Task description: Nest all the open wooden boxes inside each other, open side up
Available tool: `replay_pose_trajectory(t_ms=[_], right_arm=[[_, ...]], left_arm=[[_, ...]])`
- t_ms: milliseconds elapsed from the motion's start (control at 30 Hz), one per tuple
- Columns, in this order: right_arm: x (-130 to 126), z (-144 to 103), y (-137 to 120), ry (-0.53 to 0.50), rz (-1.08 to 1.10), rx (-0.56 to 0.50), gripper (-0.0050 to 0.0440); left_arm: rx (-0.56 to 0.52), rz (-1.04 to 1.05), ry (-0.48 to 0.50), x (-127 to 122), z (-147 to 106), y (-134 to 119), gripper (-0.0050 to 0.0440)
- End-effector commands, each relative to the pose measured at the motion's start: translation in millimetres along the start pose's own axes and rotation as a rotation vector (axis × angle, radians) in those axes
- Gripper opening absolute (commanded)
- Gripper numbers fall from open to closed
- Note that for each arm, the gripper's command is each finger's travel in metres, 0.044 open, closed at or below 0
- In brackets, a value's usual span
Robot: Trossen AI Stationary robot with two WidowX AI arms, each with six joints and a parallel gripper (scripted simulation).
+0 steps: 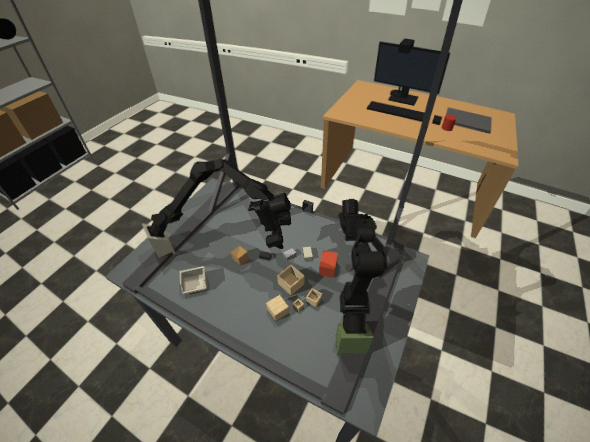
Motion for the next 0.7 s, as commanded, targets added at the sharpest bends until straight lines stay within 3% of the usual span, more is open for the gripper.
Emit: replay_pose_trajectory(t_ms=[0, 533, 667], right_arm=[[4, -8, 6, -0.006, -0.015, -0.02, 0.04], [4, -8, 6, -0.006, -0.015, -0.02, 0.04], [-7, -14, -11, -0.019, 0.035, 0.016, 0.04]], left_arm=[[-0.01, 0.007, 0.02, 5, -4, 4, 0.04], [-0.01, 0.007, 0.02, 5, -4, 4, 0.04], [0.058, -0.132, 0.048, 13, -1, -9, 0.04]])
Point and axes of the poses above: on each arm, the point midway between the two fingers, 35 mm back from their tips, its own z axis out along the fingers, its own x axis across the jaws, y = z × x, the point moved 5 cm from there along -z, back along the fingers, and after that the axes turned 4 degrees about -z, right-handed, at the moved point
